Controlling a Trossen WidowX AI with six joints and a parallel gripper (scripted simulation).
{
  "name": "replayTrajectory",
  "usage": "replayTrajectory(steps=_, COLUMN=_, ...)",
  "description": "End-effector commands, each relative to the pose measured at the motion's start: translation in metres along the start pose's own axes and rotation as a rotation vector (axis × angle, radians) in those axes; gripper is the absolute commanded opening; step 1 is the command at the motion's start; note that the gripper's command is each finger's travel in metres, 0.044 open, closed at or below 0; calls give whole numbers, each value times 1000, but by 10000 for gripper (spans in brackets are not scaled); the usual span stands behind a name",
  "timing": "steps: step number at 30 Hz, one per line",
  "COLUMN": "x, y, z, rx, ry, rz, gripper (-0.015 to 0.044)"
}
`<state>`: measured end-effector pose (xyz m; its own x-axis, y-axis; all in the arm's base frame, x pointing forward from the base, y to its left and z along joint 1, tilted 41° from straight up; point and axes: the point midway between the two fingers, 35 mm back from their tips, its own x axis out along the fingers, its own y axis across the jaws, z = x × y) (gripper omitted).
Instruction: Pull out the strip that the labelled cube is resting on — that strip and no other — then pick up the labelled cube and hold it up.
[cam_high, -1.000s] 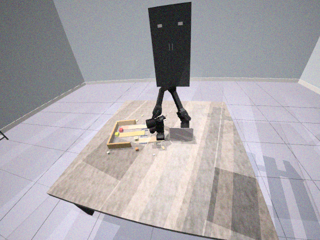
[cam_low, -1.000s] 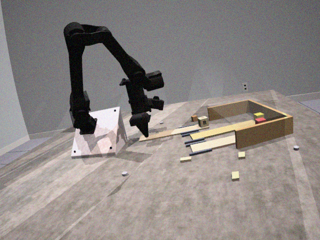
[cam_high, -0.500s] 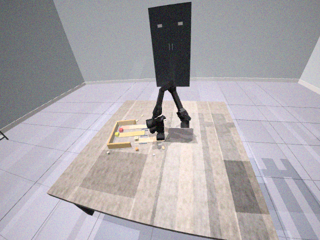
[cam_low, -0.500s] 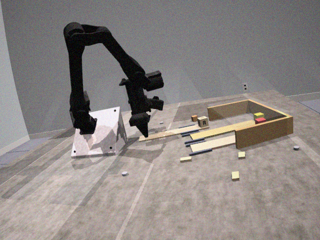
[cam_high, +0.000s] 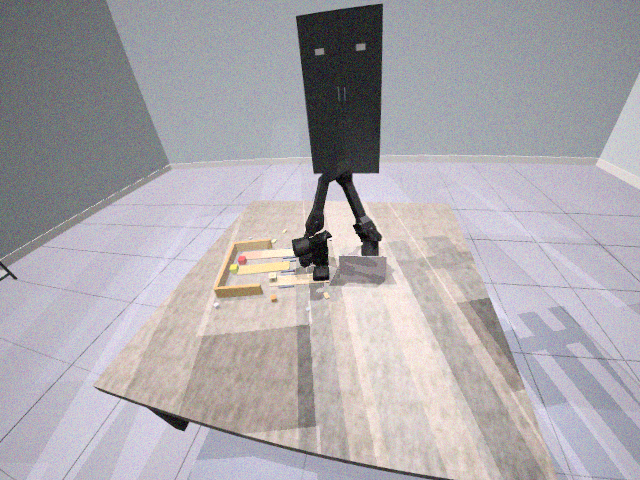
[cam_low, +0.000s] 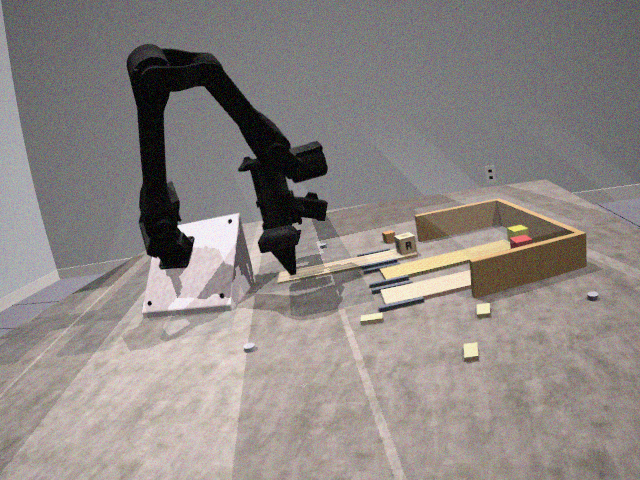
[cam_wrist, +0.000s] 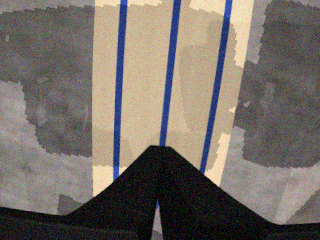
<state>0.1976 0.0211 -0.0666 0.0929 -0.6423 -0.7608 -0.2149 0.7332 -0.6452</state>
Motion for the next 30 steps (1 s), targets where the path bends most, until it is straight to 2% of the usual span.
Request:
replayTrajectory(steps=1, x=4, y=-2, z=-8, rx=0, ry=25, rz=0, gripper=0)
replayTrajectory(steps=9, x=4, y=-2, z=-8, rx=0, ry=25, rz=0, gripper=0)
replayTrajectory(steps=14, x=-41, y=1, z=2, rx=0, ry=23, rz=3, gripper=0)
replayTrajectory(steps=18, x=-43, y=0, z=2, rx=0, ry=24, rz=2, gripper=0)
replayTrajectory(steps=23, x=-43, y=0, z=24, rx=-162, ry=23, rz=4, gripper=131)
replayTrajectory(steps=30, x=-47, y=0, z=49, rx=-172, ry=22, rz=4, gripper=315)
